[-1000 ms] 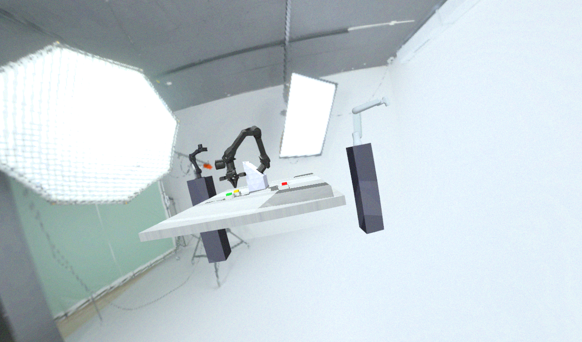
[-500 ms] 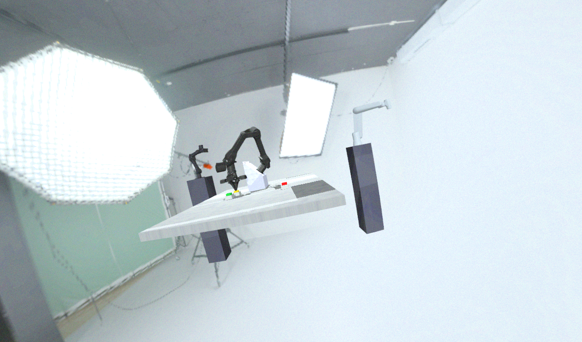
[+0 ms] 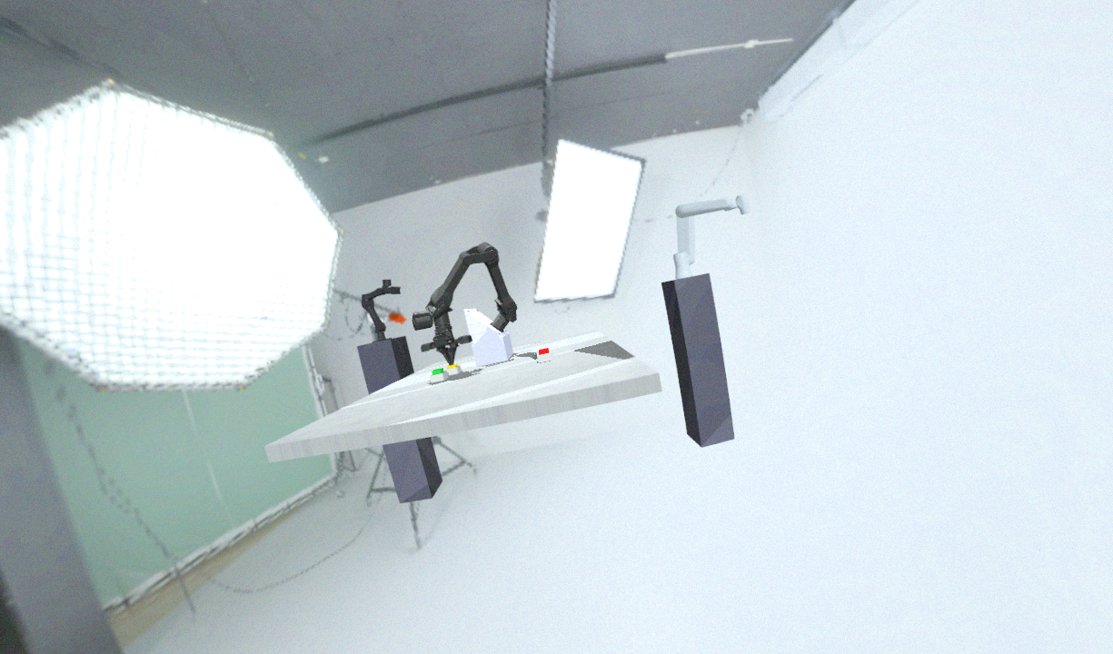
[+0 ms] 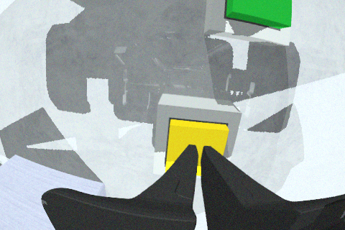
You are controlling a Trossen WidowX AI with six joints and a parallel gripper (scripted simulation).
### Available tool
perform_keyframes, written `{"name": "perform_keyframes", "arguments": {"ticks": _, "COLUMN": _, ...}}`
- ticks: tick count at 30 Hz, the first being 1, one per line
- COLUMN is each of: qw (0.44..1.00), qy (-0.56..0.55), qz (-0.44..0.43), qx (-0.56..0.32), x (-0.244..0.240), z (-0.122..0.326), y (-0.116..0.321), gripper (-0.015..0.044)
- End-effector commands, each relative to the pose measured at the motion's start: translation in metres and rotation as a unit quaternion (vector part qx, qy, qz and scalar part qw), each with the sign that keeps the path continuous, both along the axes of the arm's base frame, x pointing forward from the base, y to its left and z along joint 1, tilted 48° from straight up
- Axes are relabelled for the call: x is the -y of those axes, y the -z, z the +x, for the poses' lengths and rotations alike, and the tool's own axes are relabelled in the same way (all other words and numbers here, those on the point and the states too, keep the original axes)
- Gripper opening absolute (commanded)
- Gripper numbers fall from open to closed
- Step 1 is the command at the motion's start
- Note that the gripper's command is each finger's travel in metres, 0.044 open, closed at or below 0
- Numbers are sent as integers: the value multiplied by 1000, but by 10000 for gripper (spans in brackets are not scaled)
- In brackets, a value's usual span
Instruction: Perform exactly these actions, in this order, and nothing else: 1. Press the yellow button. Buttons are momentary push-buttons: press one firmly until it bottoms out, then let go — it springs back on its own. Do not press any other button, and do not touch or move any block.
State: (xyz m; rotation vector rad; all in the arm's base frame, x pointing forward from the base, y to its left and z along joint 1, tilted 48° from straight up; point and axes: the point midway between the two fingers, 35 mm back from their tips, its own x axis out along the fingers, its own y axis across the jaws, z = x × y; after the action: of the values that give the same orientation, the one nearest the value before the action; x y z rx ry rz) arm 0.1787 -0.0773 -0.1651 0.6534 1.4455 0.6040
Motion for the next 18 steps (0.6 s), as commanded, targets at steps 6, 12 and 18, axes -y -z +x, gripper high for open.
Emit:
{"name": "perform_keyframes", "arguments": {"ticks": 6, "qw": 1000, "qy": 2, "qz": 0, "qx": -1, "x": 12, "z": 0, "y": -11, "gripper": 20}}
{"name": "perform_keyframes", "arguments": {"ticks": 12, "qw": 1000, "qy": 2, "qz": 1, "qx": -2, "x": 23, "z": -2, "y": -22, "gripper": 20}}
{"name": "perform_keyframes", "arguments": {"ticks": 18, "qw": 1000, "qy": 9, "qz": -26, "qx": -9, "x": 11, "z": 50, "y": -79, "gripper": 178}}
